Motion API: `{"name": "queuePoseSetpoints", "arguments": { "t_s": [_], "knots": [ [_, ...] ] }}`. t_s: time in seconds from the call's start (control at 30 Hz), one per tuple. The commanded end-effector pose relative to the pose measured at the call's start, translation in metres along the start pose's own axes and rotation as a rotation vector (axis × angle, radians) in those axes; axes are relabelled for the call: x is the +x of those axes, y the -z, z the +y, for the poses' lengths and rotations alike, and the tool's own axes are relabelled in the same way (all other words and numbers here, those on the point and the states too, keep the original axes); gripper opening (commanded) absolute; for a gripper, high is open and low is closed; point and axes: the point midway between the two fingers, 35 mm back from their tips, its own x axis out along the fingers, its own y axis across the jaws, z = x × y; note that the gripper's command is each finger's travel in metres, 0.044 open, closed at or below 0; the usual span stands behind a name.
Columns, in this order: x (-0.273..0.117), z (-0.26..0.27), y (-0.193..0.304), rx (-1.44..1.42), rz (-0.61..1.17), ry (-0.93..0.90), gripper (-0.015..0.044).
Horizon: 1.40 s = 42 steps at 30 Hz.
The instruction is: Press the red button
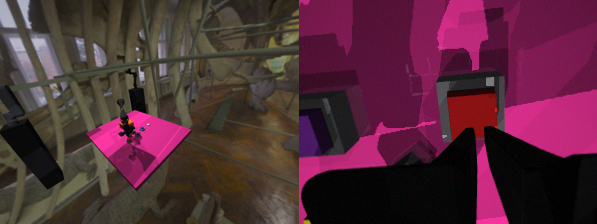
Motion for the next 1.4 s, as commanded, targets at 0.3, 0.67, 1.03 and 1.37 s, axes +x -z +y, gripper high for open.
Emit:
{"name": "queuePoseSetpoints", "arguments": {
  "t_s": [0.3, 0.67, 1.03, 1.37],
  "knots": [
    [0.012, 0.001, 0.0, 0.003, 0.001, -0.004, 0.002],
    [0.03, 0.001, 0.0, 0.003, 0.001, -0.004, 0.002],
    [0.034, 0.001, 0.001, 0.003, 0.001, -0.004, 0.002],
    [0.034, 0.001, 0.001, 0.003, 0.001, -0.004, 0.002]
  ]
}}
